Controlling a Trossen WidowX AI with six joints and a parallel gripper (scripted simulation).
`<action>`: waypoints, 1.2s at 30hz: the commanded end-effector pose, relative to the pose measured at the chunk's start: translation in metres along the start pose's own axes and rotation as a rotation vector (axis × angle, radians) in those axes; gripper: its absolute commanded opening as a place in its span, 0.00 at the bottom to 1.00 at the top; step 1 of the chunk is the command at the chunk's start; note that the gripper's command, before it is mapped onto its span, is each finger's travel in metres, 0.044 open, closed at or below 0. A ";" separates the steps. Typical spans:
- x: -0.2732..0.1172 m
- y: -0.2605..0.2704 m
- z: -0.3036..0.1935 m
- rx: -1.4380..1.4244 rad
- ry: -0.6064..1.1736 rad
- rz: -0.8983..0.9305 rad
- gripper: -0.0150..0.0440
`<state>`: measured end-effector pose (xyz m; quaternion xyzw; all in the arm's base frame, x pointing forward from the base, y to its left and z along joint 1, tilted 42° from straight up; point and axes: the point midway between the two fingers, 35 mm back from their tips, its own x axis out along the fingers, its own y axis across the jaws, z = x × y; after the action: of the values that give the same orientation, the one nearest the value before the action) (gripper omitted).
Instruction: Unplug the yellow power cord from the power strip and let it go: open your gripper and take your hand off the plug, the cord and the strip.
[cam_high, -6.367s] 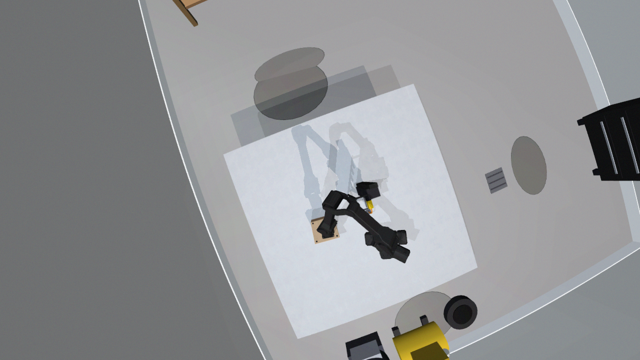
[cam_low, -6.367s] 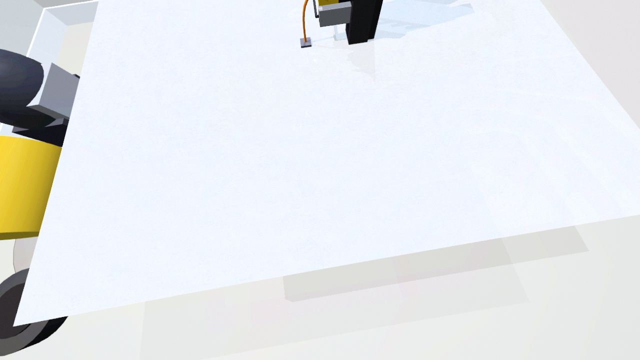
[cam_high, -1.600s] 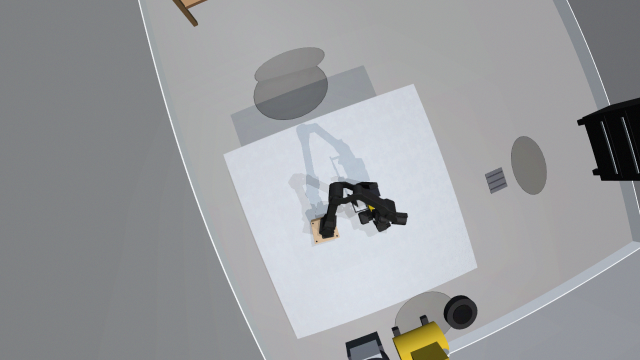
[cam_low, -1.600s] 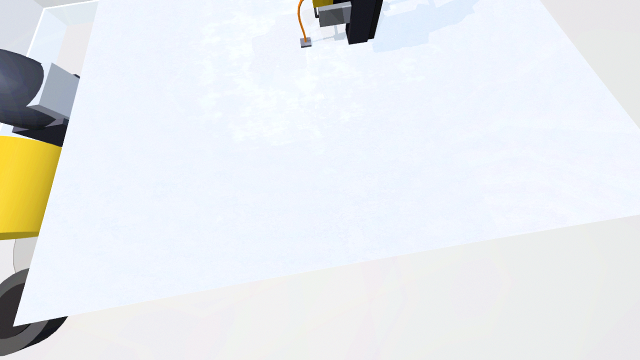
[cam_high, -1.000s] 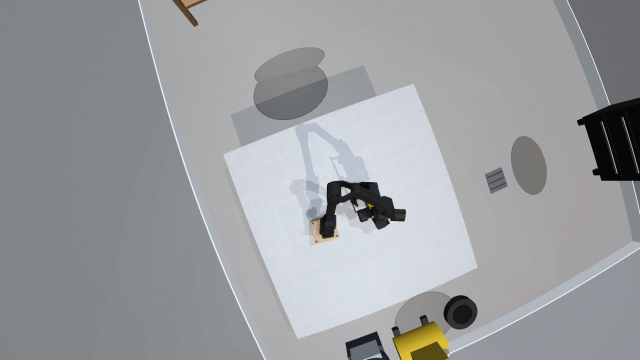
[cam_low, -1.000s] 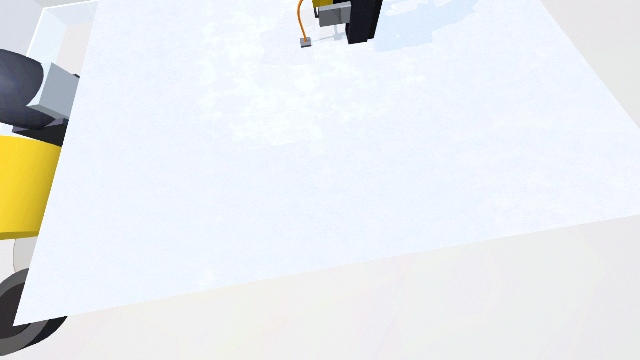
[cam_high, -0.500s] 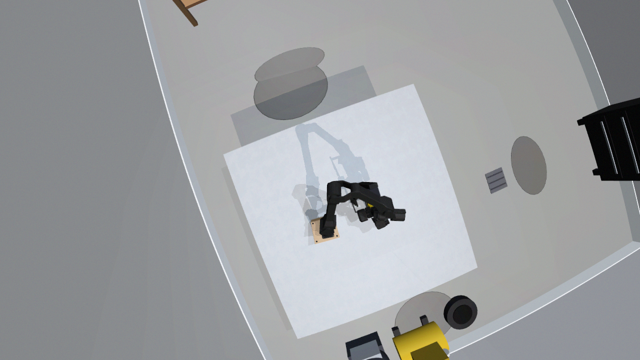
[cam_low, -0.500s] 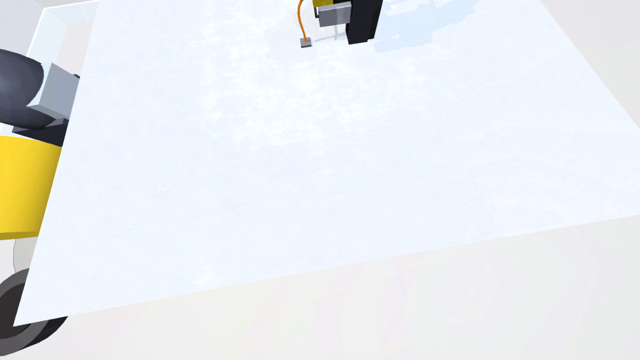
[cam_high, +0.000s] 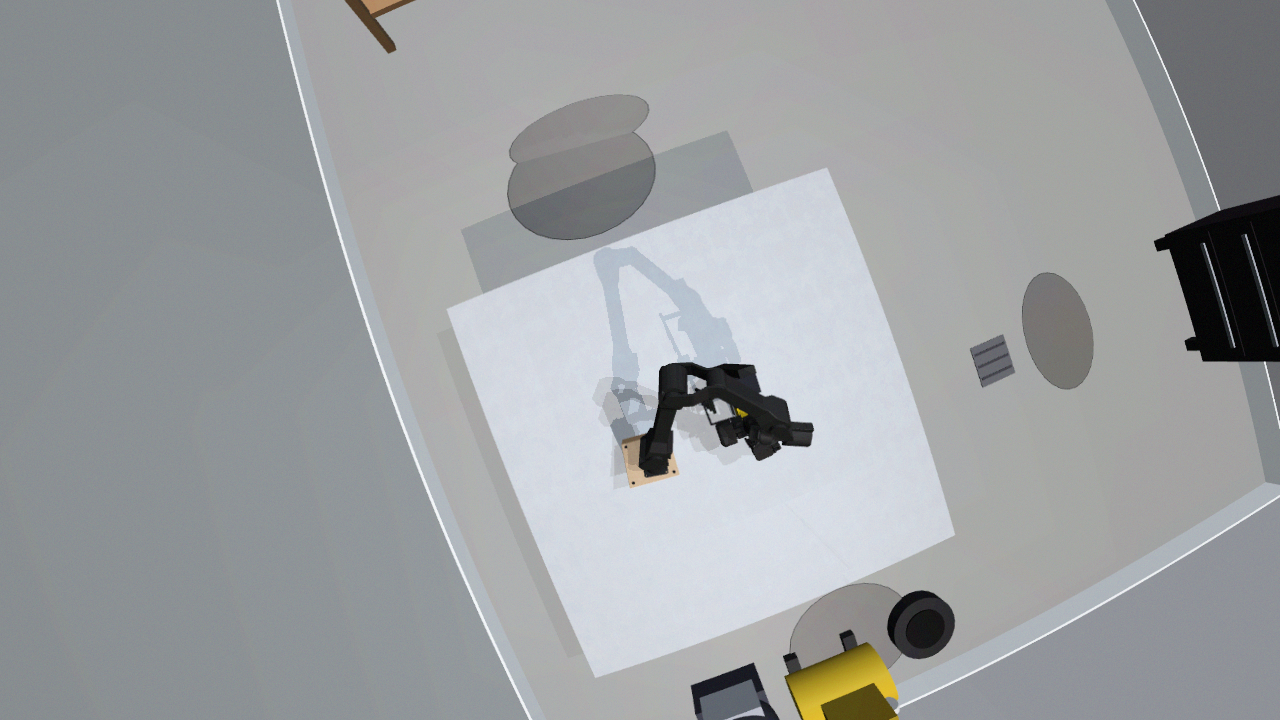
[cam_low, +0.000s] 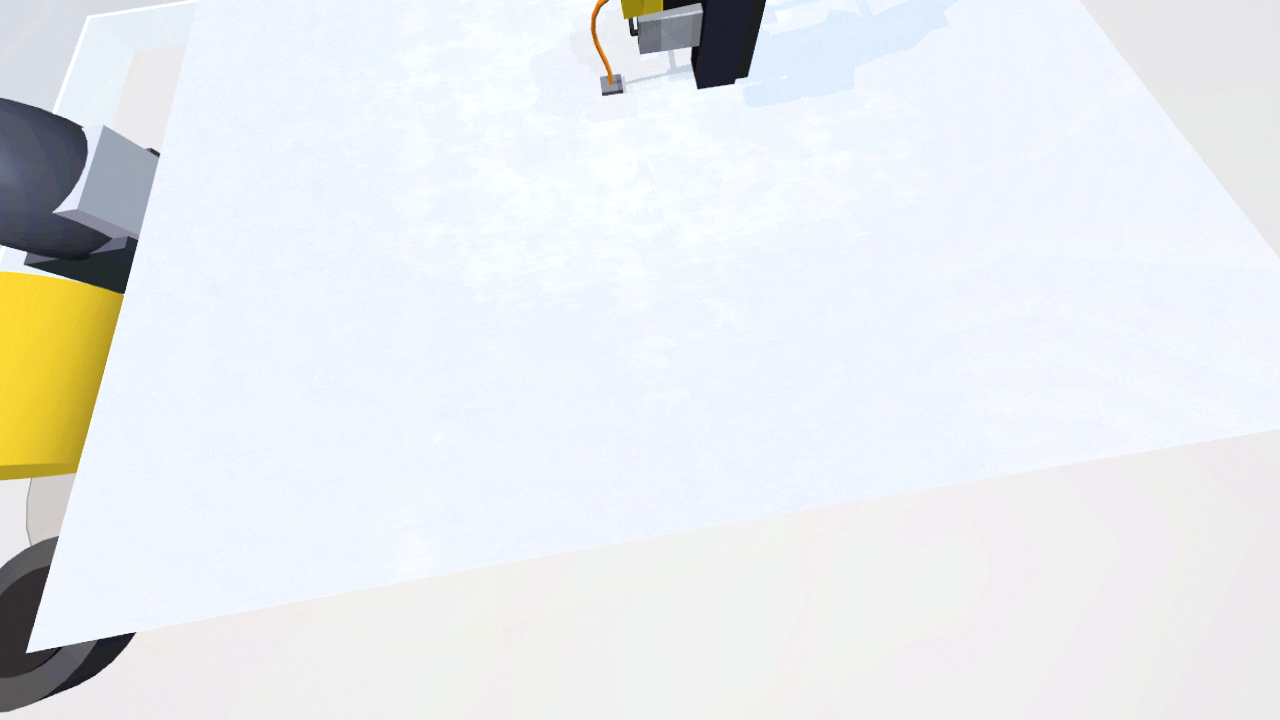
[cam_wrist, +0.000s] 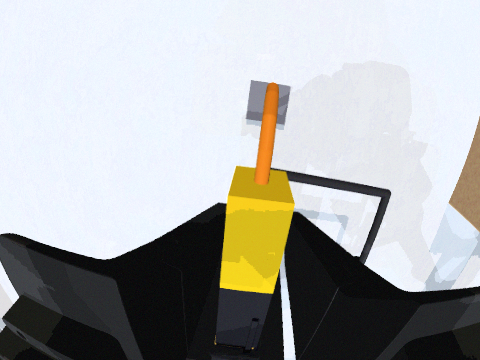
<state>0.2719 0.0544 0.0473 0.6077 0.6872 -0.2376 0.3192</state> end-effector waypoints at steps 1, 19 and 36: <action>-0.004 0.000 0.019 0.024 -0.031 0.003 0.25; -0.007 0.000 0.032 0.026 -0.029 0.005 0.92; -0.018 -0.003 0.078 0.025 -0.029 0.005 1.00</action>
<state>0.2826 -0.0131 0.0082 0.6117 0.6759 -0.2542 0.3230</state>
